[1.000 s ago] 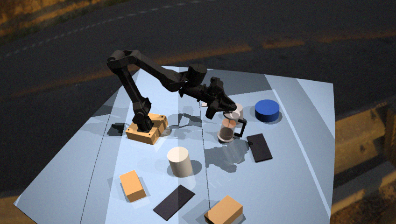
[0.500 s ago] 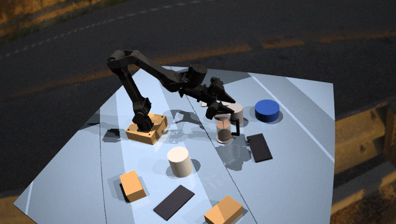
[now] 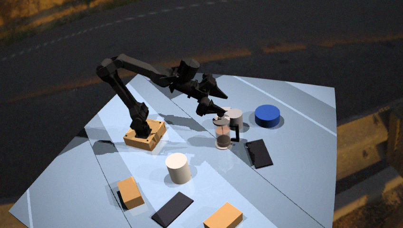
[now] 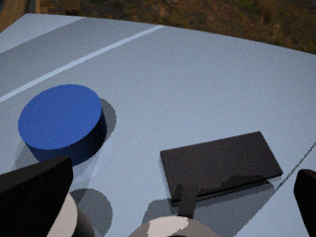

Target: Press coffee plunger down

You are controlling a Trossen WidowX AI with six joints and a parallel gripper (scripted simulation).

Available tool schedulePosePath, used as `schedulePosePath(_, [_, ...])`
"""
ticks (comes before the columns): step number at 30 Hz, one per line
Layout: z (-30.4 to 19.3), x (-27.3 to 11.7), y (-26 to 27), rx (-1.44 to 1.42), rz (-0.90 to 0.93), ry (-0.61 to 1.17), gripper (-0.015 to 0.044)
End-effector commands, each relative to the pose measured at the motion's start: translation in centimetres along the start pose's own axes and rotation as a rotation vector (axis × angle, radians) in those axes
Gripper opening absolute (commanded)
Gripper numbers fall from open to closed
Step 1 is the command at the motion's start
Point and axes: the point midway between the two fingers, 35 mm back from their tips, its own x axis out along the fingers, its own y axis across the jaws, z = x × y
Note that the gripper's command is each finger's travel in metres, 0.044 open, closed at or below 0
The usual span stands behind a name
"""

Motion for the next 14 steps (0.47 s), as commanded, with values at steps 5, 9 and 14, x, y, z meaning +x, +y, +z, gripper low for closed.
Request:
schedulePosePath(5, [2.01,-3.63,-0.01,0.003,-0.003,-0.030,0.0440])
schedulePosePath(9, [2.01,-3.63,-0.01,0.003,-0.003,-0.030,0.0440])
schedulePosePath(14, [2.01,-3.63,-0.01,0.003,-0.003,-0.030,0.0440])
